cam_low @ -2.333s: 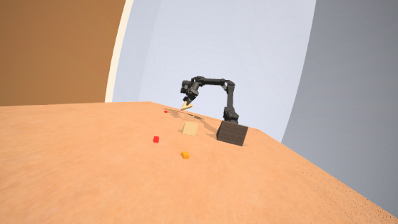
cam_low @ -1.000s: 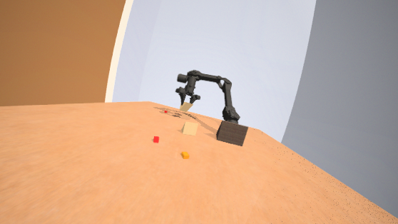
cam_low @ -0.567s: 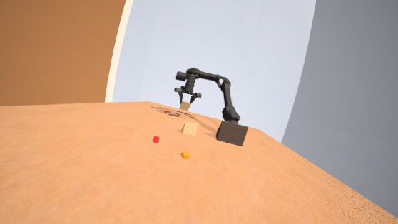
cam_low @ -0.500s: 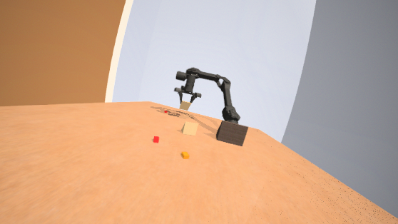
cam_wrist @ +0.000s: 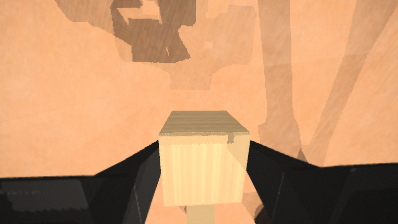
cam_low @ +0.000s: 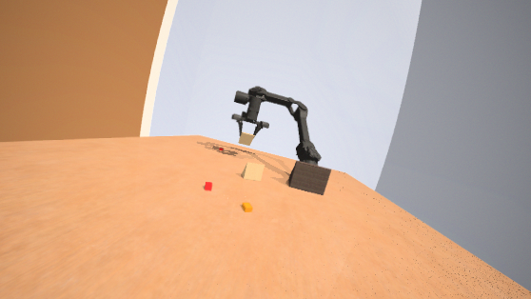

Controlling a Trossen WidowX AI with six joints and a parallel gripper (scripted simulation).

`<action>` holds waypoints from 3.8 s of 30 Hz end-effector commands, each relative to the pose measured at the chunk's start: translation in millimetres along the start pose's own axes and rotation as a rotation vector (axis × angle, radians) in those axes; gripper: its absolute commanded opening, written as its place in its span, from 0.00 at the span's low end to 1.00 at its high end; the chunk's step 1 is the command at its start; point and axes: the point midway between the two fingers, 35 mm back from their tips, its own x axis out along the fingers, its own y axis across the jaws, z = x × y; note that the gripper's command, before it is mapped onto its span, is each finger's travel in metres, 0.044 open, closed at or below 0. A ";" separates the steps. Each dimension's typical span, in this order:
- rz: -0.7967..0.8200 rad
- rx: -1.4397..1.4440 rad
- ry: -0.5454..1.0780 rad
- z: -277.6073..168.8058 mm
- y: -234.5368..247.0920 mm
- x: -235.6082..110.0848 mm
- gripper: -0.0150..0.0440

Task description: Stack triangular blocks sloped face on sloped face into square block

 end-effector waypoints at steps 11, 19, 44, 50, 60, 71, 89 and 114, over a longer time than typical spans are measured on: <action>0.023 0.001 0.033 -64.3 11.3 -16.6 0.25; 0.020 -0.007 0.031 -101.0 13.2 -26.4 0.25; 0.003 -0.013 -0.011 -182.2 -1.4 -38.4 0.25; -0.006 -0.009 -0.005 -193.0 -2.1 -12.5 0.25; -0.020 -0.003 0.005 -208.1 -8.9 27.7 0.25; -0.020 -0.002 0.005 -217.8 -8.3 53.4 0.25; -0.021 0.002 -0.006 -216.7 -6.4 55.6 0.25; -0.019 0.001 -0.009 -218.7 -5.7 61.3 0.25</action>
